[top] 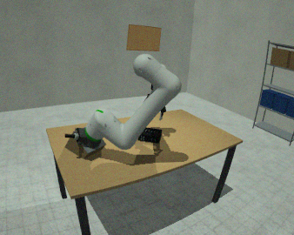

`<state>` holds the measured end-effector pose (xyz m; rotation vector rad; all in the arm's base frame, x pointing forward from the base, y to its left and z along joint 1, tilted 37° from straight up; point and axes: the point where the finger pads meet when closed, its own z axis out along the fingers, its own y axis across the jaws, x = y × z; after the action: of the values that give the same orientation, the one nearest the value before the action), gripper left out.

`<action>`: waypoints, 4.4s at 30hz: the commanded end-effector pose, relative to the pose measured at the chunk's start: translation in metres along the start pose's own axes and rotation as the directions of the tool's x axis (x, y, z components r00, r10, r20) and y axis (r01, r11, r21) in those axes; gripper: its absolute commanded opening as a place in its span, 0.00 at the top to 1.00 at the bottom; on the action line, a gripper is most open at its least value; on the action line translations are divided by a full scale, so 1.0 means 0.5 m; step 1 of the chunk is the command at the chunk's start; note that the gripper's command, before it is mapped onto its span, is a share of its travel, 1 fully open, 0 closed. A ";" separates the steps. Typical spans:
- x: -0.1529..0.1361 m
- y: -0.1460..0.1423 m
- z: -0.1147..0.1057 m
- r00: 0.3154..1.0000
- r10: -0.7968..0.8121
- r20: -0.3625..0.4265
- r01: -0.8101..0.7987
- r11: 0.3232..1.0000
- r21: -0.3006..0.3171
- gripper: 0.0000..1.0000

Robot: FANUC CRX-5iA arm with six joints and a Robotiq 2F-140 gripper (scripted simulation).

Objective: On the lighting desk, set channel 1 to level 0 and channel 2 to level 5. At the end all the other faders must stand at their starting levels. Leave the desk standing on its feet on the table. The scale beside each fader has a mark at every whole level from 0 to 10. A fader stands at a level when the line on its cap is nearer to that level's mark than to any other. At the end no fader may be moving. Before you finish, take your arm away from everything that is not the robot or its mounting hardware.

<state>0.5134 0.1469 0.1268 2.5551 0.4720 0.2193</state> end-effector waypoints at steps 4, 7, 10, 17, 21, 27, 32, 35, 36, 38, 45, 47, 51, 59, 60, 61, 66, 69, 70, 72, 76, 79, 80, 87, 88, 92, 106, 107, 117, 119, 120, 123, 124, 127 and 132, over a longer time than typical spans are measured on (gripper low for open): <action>0.048 -0.023 0.027 0.917 0.399 -0.009 -0.399 0.917 0.022 0.00; 0.063 -0.029 0.036 0.857 0.516 -0.001 -0.515 0.856 0.036 0.00; 0.068 -0.032 0.038 0.833 0.553 0.002 -0.552 0.833 0.040 0.00; 0.096 -0.044 0.055 0.571 0.820 0.041 -0.821 0.568 0.065 0.00; 0.107 -0.050 0.062 0.418 0.906 0.065 -0.908 0.414 0.068 0.00; 0.114 -0.053 0.066 0.253 0.963 0.090 -0.966 0.248 0.065 0.00; 0.119 -0.055 0.069 -0.033 0.991 0.126 -0.998 -0.039 0.048 0.00; 0.120 -0.056 0.070 -0.162 0.977 0.139 -0.985 -0.168 0.035 0.00; 0.120 -0.056 0.070 -0.204 0.969 0.143 -0.977 -0.210 0.031 0.00; 0.120 -0.056 0.070 -0.288 0.946 0.149 -0.956 -0.294 0.022 0.00; 0.120 -0.056 0.070 -0.554 0.817 0.160 -0.829 -0.560 -0.011 0.00; 0.120 -0.056 0.070 -0.614 0.773 0.160 -0.785 -0.620 -0.020 0.00; 0.120 -0.056 0.070 -0.734 0.661 0.155 -0.673 -0.739 -0.035 0.00; 0.120 -0.056 0.070 -0.910 0.391 0.135 -0.400 -0.916 -0.041 0.00; 0.120 -0.056 0.070 -0.910 0.391 0.135 -0.400 -0.916 -0.041 0.00; 0.120 -0.056 0.070 -0.910 0.391 0.135 -0.400 -0.916 -0.041 0.00; 0.120 -0.056 0.070 -0.970 0.209 0.123 -0.213 -0.977 -0.016 0.00; 0.120 -0.056 0.070 -0.970 0.209 0.123 -0.213 -0.977 -0.016 0.00; 0.120 -0.056 0.070 -0.970 0.209 0.123 -0.213 -0.977 -0.016 0.00; 0.120 -0.056 0.070 -0.970 0.209 0.123 -0.213 -0.977 -0.016 0.00; 0.120 -0.056 0.070 -0.970 0.209 0.123 -0.213 -0.977 -0.016 0.00; 0.120 -0.056 0.070 -0.970 0.209 0.123 -0.213 -0.977 -0.016 0.00; 0.120 -0.056 0.070 -0.970 0.209 0.123 -0.213 -0.977 -0.016 0.00; 0.120 -0.056 0.070 -0.970 0.209 0.123 -0.213 -0.977 -0.016 0.00; 0.120 -0.056 0.070 -0.970 0.209 0.123 -0.213 -0.977 -0.016 0.00; 0.120 -0.056 0.070 -0.970 0.209 0.123 -0.213 -0.977 -0.016 0.00; 0.119 -0.055 0.069 -0.966 0.228 0.123 -0.232 -0.973 -0.013 0.00; 0.119 -0.055 0.069 -0.963 0.239 0.122 -0.242 -0.970 -0.012 0.00; 0.107 -0.050 0.062 -0.889 0.444 0.112 -0.445 -0.895 0.018 0.00; 0.103 -0.048 0.059 -0.842 0.528 0.106 -0.529 -0.848 0.029 0.00; 0.100 -0.046 0.057 -0.812 0.574 0.102 -0.574 -0.818 0.036 0.00; 0.090 -0.042 0.051 -0.707 0.702 0.087 -0.700 -0.712 0.052 0.00; 0.086 -0.040 0.049 -0.678 0.730 0.083 -0.728 -0.683 0.057 0.00; 0.074 -0.034 0.042 -0.580 0.812 0.068 -0.809 -0.583 0.070 0.00; 0.060 -0.028 0.034 -0.405 0.913 0.043 -0.910 -0.407 0.084 0.00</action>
<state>0.5492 0.1649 0.1009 1.8428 -2.3964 0.9102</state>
